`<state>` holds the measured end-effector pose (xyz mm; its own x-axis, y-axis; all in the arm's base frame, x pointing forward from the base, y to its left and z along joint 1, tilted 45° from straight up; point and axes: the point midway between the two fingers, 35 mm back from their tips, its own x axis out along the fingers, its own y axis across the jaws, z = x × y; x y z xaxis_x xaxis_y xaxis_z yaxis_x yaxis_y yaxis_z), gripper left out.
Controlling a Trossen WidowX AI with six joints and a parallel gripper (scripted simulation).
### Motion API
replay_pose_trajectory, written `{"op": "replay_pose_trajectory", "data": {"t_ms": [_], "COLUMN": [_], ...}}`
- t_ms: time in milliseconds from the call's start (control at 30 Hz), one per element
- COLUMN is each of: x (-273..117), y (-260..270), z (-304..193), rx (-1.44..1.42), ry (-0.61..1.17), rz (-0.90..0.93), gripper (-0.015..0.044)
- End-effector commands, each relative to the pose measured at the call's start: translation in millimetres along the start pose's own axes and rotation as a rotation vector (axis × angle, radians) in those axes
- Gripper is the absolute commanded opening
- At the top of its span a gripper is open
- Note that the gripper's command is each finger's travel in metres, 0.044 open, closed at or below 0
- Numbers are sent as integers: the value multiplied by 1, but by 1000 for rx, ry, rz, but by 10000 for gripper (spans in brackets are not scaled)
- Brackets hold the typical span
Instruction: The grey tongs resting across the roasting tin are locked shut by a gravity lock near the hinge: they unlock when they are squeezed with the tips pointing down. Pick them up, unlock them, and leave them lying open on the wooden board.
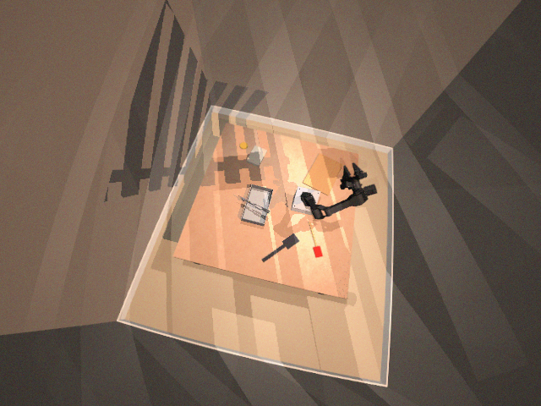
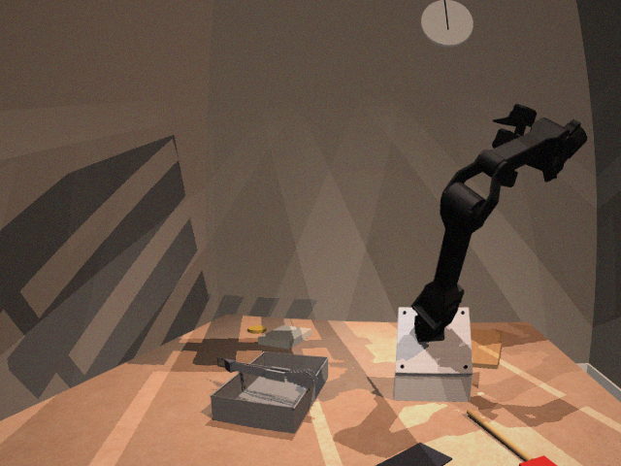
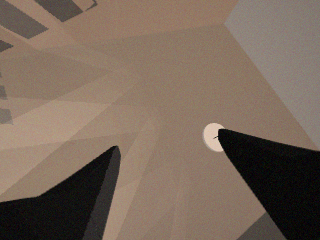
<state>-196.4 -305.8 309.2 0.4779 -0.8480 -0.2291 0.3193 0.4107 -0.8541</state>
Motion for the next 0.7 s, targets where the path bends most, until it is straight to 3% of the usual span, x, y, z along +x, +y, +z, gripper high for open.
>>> {"op": "replay_pose_trajectory", "data": {"t_ms": [0, 300, 667], "x": [2, 45, 141], "y": [1, 17, 73], "z": [1, 12, 93], "rx": [-1, -5, 141], "ry": [0, -27, -232], "rz": [8, 141, 417], "gripper": [426, 440, 440]}}
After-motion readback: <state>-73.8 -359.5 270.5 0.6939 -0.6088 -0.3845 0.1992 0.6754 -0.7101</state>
